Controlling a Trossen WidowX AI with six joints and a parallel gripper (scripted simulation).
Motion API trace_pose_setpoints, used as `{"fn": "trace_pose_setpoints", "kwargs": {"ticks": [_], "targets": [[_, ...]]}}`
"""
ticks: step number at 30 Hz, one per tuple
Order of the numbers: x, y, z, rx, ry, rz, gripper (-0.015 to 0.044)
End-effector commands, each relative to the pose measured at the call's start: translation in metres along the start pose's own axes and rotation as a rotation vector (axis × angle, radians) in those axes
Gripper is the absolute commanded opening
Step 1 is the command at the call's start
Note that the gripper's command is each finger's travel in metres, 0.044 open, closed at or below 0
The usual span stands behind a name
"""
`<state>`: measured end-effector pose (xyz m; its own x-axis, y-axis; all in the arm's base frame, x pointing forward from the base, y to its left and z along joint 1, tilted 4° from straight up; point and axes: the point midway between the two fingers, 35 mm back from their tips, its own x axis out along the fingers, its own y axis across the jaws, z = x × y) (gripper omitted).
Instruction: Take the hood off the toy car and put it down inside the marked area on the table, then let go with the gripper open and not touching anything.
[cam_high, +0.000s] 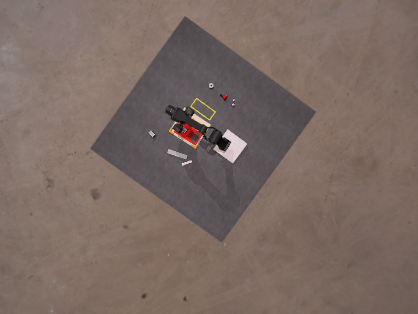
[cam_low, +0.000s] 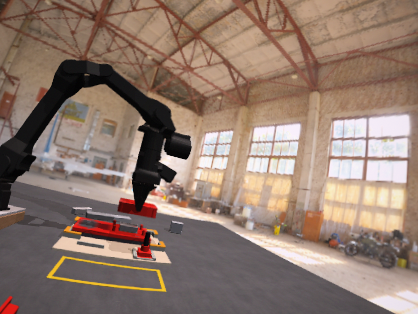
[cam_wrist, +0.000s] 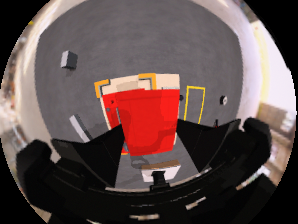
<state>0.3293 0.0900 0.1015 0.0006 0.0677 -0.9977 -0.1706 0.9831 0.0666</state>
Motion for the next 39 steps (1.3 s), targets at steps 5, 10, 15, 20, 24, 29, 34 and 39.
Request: {"fn": "trace_pose_setpoints", "kwargs": {"ticks": [5, 10, 15, 20, 24, 29, 34, 39], "targets": [[-0.001, -0.049, -0.001, -0.012, 0.003, -0.009, 0.0000], [-0.003, -0.077, -0.004, -0.021, 0.005, -0.010, 0.0000], [-0.004, -0.105, -0.009, -0.030, 0.006, -0.011, 0.0000], [-0.006, -0.132, -0.017, -0.039, 0.008, -0.012, 0.0000], [-0.007, -0.153, -0.025, -0.047, 0.010, -0.011, 0.0000], [-0.008, -0.175, -0.035, -0.055, 0.011, -0.010, 0.0000], [-0.008, -0.176, -0.035, -0.055, 0.011, -0.010, 0.0000], [-0.004, -0.176, -0.035, -0.055, 0.011, -0.010, 0.0000]]}}
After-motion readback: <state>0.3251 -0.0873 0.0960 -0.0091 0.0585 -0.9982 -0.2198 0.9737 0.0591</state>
